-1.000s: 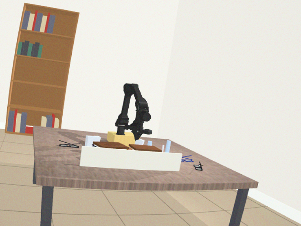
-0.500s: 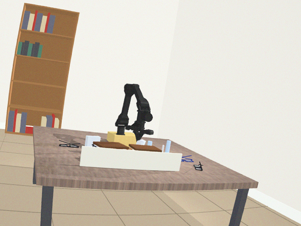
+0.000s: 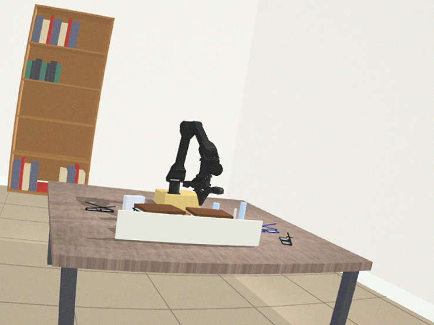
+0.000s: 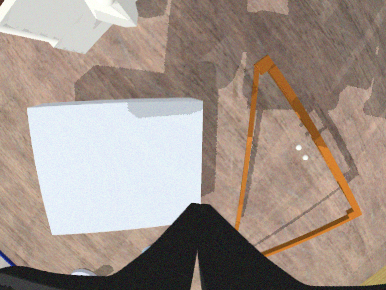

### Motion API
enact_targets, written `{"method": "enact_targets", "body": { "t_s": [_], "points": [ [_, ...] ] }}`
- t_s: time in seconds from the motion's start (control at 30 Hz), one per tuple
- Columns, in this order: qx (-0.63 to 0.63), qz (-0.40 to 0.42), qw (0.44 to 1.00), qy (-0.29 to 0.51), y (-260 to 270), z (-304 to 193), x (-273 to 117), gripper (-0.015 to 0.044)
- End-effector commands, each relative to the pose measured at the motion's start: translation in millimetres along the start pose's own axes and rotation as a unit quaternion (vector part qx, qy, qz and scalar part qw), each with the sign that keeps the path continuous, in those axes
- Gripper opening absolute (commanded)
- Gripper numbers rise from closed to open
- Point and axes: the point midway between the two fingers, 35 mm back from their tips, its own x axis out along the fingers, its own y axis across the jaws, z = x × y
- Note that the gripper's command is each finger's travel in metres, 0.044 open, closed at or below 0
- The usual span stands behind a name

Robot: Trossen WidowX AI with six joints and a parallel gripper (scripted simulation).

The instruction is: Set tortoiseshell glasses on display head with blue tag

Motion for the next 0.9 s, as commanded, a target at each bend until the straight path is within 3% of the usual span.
{"method": "enact_targets", "body": {
  "t_s": [0.0, 0.23, 0.5, 0.63, 0.87],
  "points": [
    [0.002, -0.003, 1.000, 0.003, 3, -1, 2, 0.0000],
    [0.002, -0.003, 1.000, 0.003, 6, -1, 0, 0.0000],
    [0.002, -0.005, 1.000, 0.003, -40, -1, -56, 0.0000],
    [0.002, -0.005, 1.000, 0.003, -41, -1, -58, 0.0000],
    [0.007, 0.000, 1.000, 0.000, -36, 1, -54, 0.0184]
  ]
}}
